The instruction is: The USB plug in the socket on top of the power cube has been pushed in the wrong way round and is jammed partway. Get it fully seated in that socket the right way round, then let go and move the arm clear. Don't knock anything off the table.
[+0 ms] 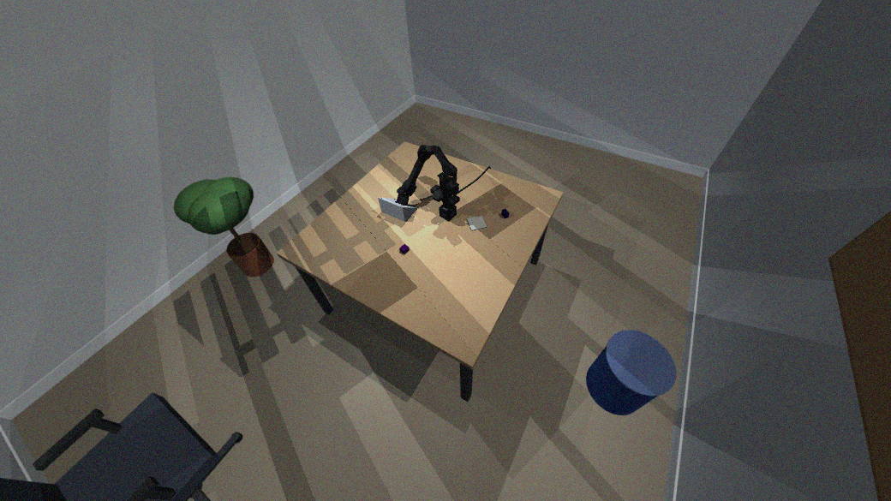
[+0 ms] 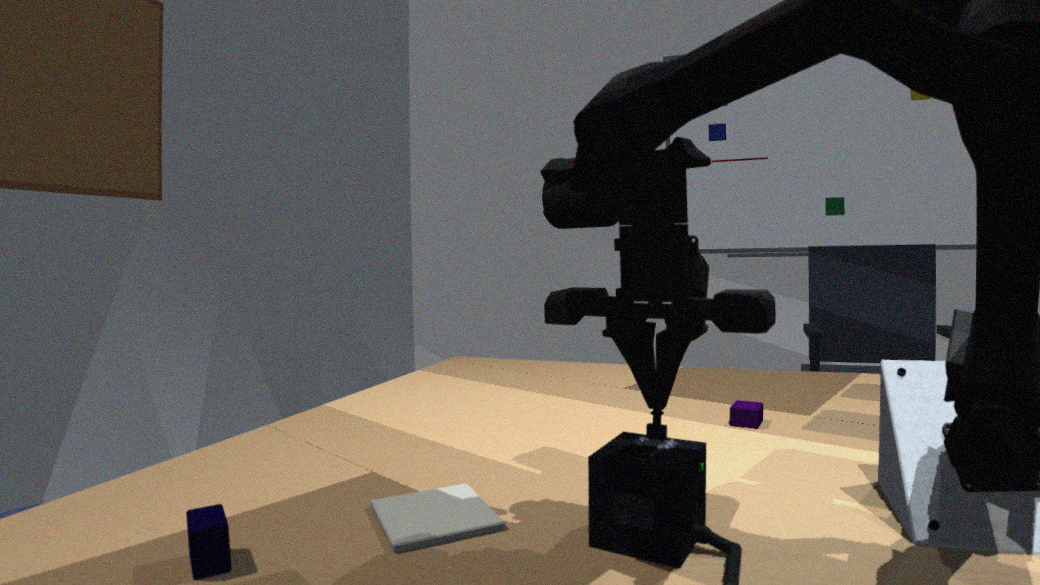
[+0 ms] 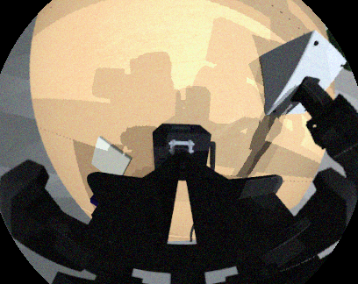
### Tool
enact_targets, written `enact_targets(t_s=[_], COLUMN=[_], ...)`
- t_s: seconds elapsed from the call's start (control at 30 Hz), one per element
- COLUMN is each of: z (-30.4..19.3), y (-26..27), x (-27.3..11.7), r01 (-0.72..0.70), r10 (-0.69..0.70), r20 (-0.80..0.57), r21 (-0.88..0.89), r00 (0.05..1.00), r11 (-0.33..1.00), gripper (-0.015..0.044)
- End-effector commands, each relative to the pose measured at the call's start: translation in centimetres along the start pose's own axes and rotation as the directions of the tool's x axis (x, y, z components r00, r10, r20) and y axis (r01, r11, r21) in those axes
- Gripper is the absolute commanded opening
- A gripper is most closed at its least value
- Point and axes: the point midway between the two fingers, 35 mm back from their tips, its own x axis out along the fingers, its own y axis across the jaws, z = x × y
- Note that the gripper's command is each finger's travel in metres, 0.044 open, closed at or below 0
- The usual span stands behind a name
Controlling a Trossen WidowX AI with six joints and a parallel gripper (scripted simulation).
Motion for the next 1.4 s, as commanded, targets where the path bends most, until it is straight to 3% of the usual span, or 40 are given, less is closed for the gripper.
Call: enact_targets(t_s=[0.0, 1.37], z=[-0.07, -0.08], y=[0.00, 0.00], x=[0.10, 0.45], r01=[-0.001, -0.001], r10=[0.001, 0.001], r20=[-0.004, -0.004], r21=[0.004, 0.004], r00=[1.000, 1.000], r11=[1.000, 1.000], gripper=[0.0000, 0.0000])
